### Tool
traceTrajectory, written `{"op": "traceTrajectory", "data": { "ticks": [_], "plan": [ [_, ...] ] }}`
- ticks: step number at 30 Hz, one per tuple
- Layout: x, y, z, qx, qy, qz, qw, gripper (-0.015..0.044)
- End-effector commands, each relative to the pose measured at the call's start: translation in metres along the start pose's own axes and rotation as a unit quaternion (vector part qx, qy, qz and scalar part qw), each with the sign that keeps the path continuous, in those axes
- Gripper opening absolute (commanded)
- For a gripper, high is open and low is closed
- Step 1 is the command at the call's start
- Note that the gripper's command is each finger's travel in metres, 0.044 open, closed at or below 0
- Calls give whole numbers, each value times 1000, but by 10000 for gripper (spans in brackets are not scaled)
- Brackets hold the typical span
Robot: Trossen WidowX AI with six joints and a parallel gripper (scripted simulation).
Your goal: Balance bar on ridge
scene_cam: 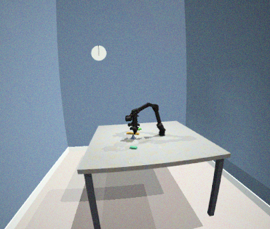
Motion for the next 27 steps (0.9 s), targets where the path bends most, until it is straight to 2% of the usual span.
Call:
{"op": "traceTrajectory", "data": {
  "ticks": [1,27],
  "plan": [
    [0,0,0,0,0,0,1000,169],
    [0,0,0,0,0,0,1000,185]
  ]
}}
Point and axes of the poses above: the point midway between the two fingers, 35 mm back from their tips, its own x axis out along the fingers, its own y axis across the jaws, z = x × y, the point moved 10 cm from there along -x, back along the fingers, and after that the axes turned 10 degrees about -x, right-handed, at the moved point
